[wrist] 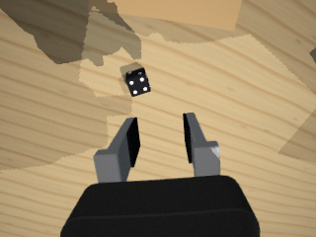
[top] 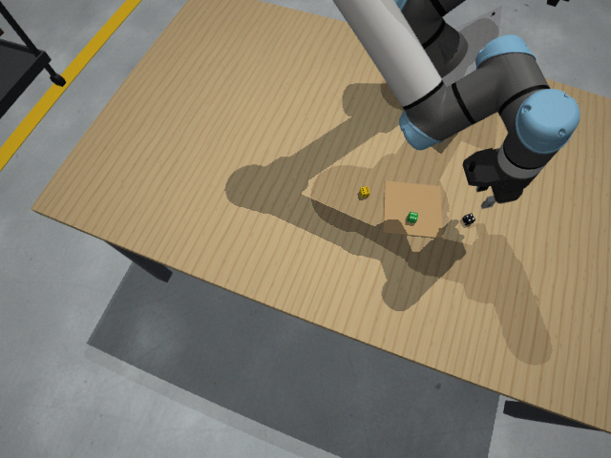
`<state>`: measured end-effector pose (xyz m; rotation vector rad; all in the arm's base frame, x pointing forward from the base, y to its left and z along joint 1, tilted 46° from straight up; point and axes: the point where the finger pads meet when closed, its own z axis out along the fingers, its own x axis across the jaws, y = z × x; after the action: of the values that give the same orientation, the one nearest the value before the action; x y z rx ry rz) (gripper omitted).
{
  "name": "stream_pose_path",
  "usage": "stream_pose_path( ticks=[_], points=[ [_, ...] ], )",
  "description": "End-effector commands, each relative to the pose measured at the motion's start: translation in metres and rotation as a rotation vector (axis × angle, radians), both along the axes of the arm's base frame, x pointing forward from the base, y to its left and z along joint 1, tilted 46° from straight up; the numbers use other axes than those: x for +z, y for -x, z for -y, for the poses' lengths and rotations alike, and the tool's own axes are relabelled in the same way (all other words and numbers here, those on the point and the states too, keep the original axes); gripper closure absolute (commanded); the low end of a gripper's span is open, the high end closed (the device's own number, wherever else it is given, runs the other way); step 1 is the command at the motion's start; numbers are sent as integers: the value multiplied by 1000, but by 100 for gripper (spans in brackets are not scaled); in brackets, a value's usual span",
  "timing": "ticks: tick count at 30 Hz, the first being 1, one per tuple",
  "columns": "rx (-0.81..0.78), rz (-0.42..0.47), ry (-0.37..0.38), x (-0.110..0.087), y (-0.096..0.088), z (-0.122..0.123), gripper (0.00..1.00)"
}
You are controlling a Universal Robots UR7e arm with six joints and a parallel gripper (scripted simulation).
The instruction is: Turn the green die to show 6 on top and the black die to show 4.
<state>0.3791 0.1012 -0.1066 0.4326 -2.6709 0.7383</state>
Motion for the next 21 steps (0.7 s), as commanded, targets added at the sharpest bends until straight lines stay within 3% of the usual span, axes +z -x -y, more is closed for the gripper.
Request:
stream_pose_path(
  ticks=[1, 7, 15, 16, 21],
  points=[
    [62, 81, 113, 5, -4, -12, 30],
    [121, 166, 203, 11, -8, -27, 30],
    [133, 183, 219, 12, -8, -30, 30],
    [133, 183, 219, 12, -8, -30, 0],
    [133, 183, 219, 12, -8, -30, 0]
  ],
)
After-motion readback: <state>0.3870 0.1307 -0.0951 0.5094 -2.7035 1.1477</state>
